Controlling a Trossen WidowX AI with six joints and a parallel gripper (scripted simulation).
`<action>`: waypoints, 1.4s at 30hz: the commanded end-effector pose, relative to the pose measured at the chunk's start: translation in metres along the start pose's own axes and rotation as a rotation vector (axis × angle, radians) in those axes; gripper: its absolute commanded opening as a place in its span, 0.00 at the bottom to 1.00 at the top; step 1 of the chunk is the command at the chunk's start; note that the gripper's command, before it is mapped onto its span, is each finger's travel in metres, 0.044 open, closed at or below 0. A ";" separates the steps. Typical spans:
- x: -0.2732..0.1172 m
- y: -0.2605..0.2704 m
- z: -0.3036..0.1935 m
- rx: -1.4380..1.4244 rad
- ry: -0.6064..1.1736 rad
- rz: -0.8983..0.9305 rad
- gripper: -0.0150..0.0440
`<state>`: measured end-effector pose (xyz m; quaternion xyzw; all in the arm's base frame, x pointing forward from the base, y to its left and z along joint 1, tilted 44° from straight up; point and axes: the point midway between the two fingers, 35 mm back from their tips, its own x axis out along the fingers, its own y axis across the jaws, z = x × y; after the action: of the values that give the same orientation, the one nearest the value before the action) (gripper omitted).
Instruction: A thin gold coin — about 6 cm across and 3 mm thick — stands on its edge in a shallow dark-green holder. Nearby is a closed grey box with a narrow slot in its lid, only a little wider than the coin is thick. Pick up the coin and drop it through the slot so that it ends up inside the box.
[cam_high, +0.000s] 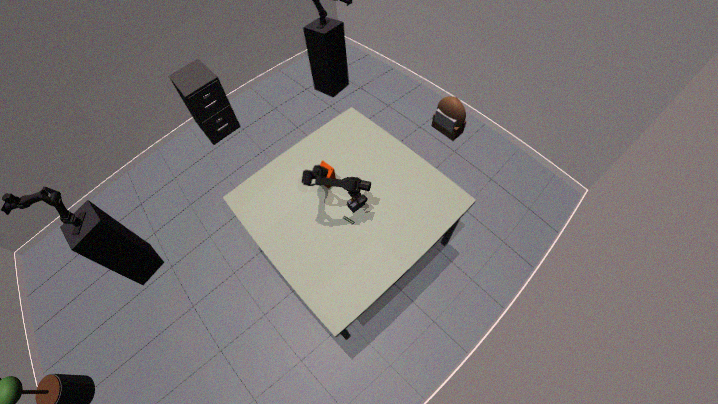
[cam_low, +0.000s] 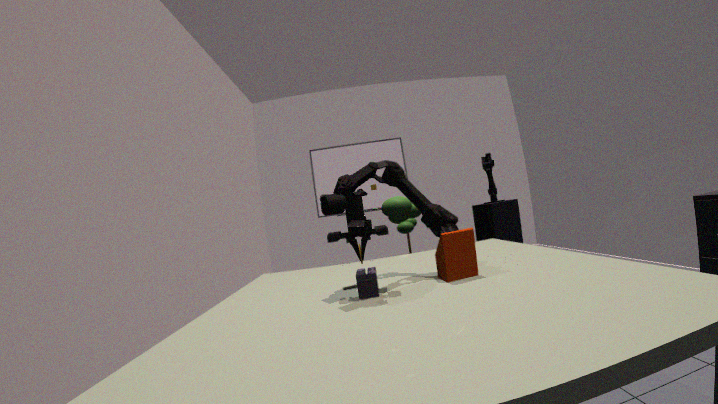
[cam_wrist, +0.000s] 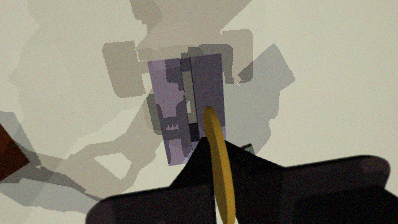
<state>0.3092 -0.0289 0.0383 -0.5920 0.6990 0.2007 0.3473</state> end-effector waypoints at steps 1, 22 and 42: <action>0.002 0.008 0.010 0.002 0.001 0.004 0.25; 0.001 0.007 0.009 -0.001 0.001 0.000 0.25; 0.004 0.008 0.011 0.001 0.002 -0.003 0.25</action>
<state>0.3034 -0.0210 0.0285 -0.5924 0.6992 0.1986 0.3476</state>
